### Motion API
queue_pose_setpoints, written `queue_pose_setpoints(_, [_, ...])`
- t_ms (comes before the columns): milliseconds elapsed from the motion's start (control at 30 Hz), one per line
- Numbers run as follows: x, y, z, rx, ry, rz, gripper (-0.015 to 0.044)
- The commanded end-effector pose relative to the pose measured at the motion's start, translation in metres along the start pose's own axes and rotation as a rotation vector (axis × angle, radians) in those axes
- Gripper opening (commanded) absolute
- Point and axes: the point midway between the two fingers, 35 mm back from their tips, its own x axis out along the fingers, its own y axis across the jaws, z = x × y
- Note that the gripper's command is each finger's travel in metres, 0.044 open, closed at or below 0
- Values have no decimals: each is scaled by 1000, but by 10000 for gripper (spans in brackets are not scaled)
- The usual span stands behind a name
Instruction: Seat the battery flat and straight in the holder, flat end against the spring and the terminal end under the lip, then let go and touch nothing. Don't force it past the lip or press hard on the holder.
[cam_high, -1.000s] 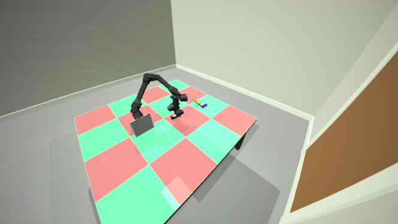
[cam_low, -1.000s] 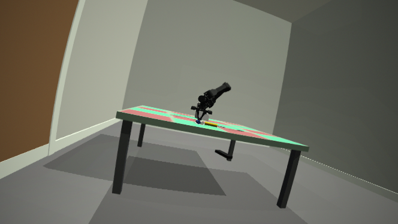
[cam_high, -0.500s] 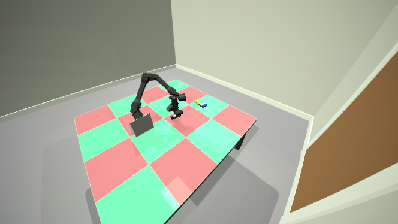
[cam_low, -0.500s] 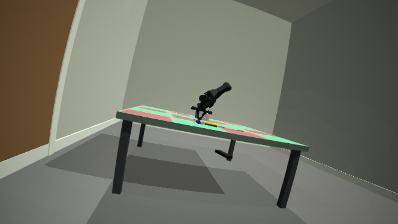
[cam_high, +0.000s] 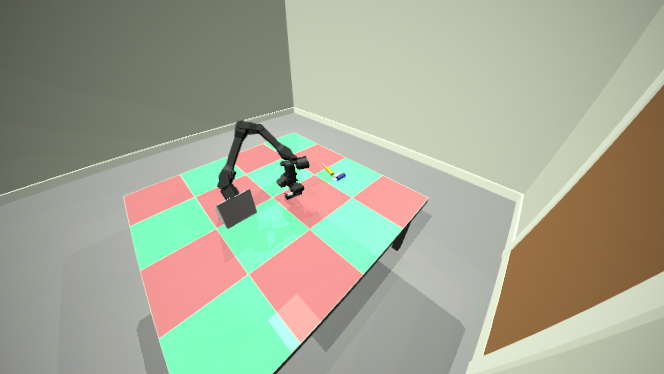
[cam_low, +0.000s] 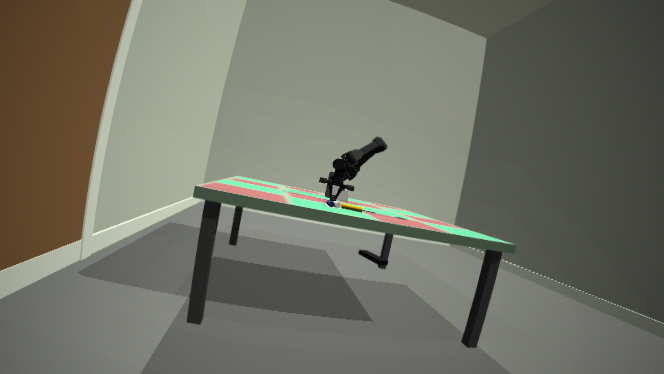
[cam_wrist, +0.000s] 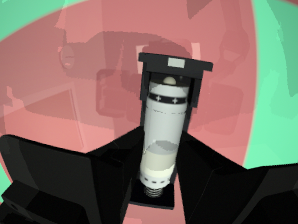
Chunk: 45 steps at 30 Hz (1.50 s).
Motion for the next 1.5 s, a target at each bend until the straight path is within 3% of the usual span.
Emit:
queue_pose_setpoints(0, [0,-1,3,4,3,-3,69])
queue_pose_setpoints(800, [0,-1,8,4,13,2,69])
queue_pose_setpoints(933, [0,-1,8,4,13,2,171])
queue_pose_setpoints(1333, [-15,0,8,0,14,3,171])
queue_pose_setpoints(1467, [-39,3,6,6,16,4,276])
